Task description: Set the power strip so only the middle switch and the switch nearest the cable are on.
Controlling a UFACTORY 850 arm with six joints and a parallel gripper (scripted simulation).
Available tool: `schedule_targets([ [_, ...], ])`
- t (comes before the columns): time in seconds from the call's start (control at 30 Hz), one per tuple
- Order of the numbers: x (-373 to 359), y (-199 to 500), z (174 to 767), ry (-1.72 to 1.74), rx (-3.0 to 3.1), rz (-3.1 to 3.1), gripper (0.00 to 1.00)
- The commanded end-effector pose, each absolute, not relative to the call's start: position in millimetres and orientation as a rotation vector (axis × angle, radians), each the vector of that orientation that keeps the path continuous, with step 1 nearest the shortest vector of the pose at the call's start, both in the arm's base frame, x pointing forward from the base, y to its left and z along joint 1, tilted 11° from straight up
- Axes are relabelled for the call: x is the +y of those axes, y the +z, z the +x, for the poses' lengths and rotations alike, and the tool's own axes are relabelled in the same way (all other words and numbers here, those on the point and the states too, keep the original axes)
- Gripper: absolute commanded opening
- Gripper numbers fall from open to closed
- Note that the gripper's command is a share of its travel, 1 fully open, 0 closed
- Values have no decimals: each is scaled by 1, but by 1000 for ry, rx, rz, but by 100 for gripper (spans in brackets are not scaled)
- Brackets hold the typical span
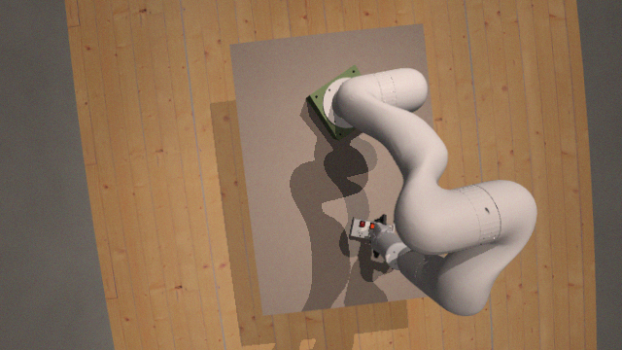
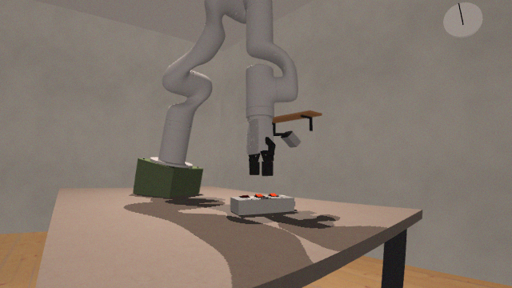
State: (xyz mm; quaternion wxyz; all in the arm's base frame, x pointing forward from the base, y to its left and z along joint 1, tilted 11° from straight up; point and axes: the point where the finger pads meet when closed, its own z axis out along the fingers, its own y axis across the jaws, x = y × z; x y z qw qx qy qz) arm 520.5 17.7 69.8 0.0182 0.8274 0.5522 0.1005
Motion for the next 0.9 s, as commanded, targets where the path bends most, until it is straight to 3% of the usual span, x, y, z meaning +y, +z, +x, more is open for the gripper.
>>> schedule_targets([
  [0.0, 16, 93, 518, 284, 1716, 2573, 100],
  [0.4, 12, 151, 508, 284, 1716, 2573, 100],
  [0.87, 12, 155, 507, 284, 1716, 2573, 100],
])
